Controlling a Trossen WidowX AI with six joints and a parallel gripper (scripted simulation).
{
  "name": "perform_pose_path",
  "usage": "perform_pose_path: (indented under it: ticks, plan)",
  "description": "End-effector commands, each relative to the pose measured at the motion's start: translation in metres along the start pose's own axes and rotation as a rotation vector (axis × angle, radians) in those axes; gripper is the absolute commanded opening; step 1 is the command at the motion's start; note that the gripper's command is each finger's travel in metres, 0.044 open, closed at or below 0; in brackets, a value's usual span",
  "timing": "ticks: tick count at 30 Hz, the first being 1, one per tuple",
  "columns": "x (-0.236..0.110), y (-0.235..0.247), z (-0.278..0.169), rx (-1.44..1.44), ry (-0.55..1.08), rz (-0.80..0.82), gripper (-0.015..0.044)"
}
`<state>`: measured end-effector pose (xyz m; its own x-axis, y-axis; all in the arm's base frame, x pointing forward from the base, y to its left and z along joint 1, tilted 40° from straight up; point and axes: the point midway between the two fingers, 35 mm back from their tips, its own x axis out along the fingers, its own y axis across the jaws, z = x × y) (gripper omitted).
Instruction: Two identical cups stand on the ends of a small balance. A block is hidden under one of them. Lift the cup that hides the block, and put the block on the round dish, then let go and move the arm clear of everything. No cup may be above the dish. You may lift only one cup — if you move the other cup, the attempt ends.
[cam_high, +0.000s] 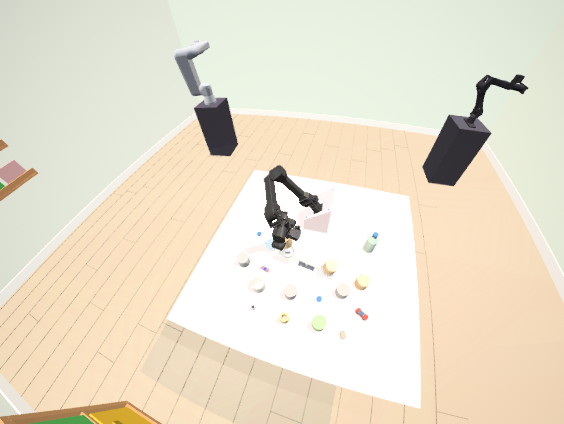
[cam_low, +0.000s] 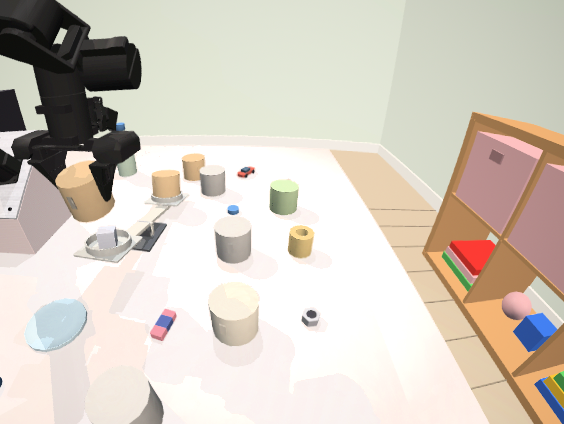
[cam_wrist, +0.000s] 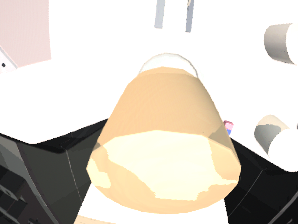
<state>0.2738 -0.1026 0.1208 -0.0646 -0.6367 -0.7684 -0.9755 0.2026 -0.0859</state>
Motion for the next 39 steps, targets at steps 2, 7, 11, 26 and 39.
perform_pose_path:
  ticks: [2,7,11,26,39]
  plan:
    - [0.0,-0.001,0.0,-0.001,-0.001,-0.003,0.0]
    - [0.0,-0.001,0.0,-0.001,-0.001,-0.003,0.0]
    - [0.0,-0.001,0.0,-0.001,-0.001,-0.003,0.0]
    - [0.006,0.002,-0.009,0.001,-0.014,0.005,0.0]
    - [0.035,0.024,-0.054,0.012,-0.068,0.023,0.0]
